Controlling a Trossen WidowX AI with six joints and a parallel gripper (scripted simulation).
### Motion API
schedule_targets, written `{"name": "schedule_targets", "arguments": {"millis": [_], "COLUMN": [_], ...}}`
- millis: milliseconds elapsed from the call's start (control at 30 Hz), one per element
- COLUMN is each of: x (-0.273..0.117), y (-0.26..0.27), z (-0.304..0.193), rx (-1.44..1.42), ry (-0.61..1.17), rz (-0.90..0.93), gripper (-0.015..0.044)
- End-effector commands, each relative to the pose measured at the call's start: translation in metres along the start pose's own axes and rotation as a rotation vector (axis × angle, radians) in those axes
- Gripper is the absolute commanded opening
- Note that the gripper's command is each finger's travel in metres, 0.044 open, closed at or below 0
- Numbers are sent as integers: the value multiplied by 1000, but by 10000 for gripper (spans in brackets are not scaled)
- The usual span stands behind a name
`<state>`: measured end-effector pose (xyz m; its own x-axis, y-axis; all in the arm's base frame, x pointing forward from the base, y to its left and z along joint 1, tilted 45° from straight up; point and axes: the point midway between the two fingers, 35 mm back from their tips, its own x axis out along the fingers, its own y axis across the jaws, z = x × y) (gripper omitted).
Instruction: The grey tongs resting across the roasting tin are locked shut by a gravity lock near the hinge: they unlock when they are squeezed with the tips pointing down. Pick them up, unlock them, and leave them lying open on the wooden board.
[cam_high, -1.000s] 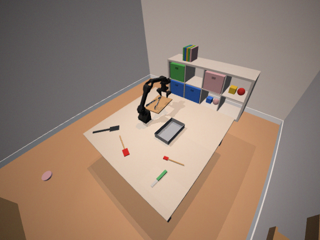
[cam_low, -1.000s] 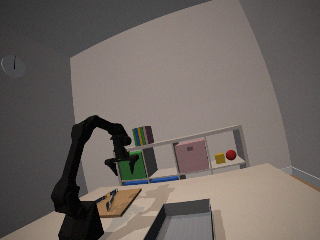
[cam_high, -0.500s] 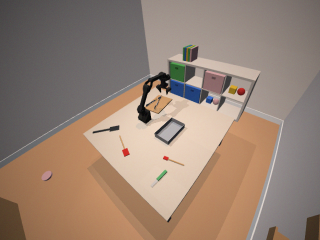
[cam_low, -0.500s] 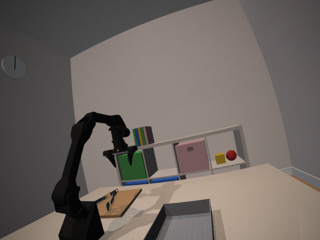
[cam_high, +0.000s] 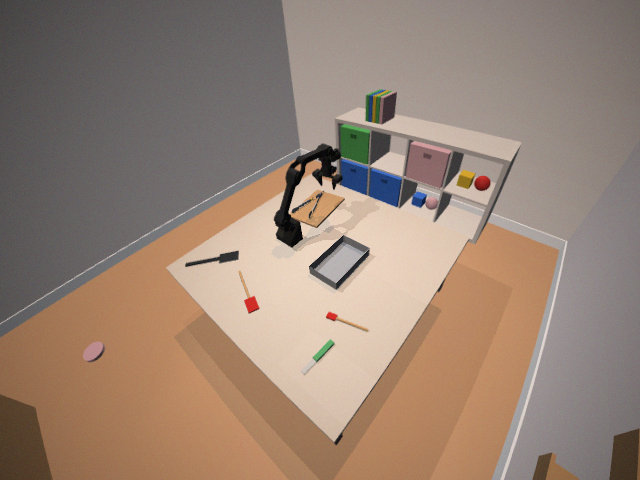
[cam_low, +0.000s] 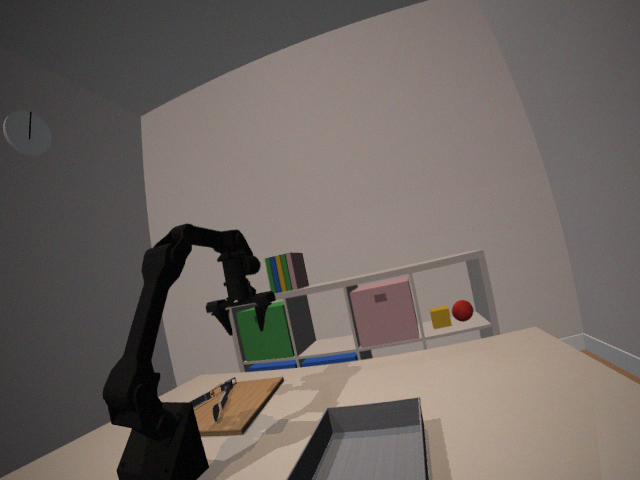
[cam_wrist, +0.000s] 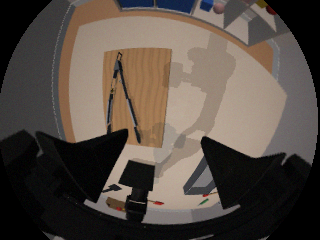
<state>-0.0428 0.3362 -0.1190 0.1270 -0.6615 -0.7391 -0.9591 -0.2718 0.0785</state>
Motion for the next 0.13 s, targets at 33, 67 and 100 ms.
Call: {"name": "schedule_targets", "arguments": {"millis": [33,67,100], "x": [0,0,0], "y": [0,0,0], "z": [0,0,0], "rx": [4,4,4], "ry": [1,1,1], "rz": [3,3,3], "gripper": [440,440,440]}}
